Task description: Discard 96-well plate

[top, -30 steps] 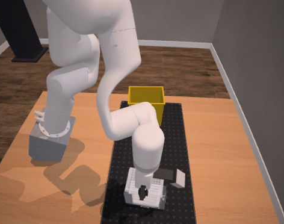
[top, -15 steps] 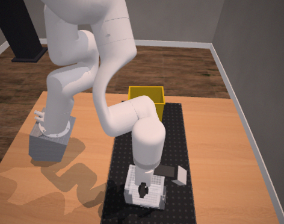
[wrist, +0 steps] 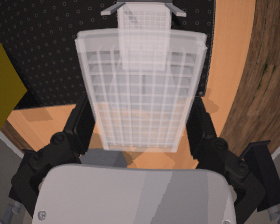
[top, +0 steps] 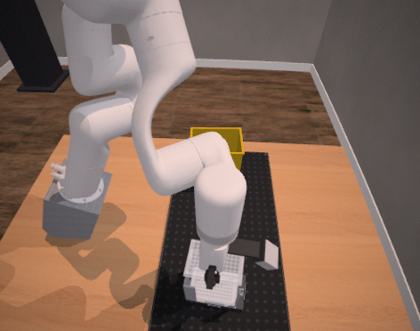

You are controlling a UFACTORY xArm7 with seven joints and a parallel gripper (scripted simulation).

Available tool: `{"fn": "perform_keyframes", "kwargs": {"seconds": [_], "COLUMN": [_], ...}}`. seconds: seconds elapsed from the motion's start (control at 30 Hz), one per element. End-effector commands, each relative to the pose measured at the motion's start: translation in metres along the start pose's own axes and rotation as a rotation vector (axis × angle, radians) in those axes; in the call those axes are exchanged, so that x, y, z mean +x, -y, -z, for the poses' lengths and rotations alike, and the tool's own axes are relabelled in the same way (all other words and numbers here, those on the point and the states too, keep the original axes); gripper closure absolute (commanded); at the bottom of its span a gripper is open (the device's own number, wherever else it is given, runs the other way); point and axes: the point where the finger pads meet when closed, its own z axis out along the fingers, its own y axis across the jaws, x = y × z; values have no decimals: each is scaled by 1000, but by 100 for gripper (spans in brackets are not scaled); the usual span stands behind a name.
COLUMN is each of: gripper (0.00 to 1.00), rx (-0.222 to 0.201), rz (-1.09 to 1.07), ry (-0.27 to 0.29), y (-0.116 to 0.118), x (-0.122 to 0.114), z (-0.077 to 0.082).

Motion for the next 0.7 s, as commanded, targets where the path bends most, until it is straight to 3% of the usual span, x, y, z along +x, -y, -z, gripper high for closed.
{"fn": "perform_keyframes", "kwargs": {"seconds": [0.0, 0.67], "gripper": [100, 100], "rx": [-2, -2], "rz": [0, 0], "ry": [-3, -3], "y": [-1, -1], "x": [1, 1], "z": [8, 36]}}
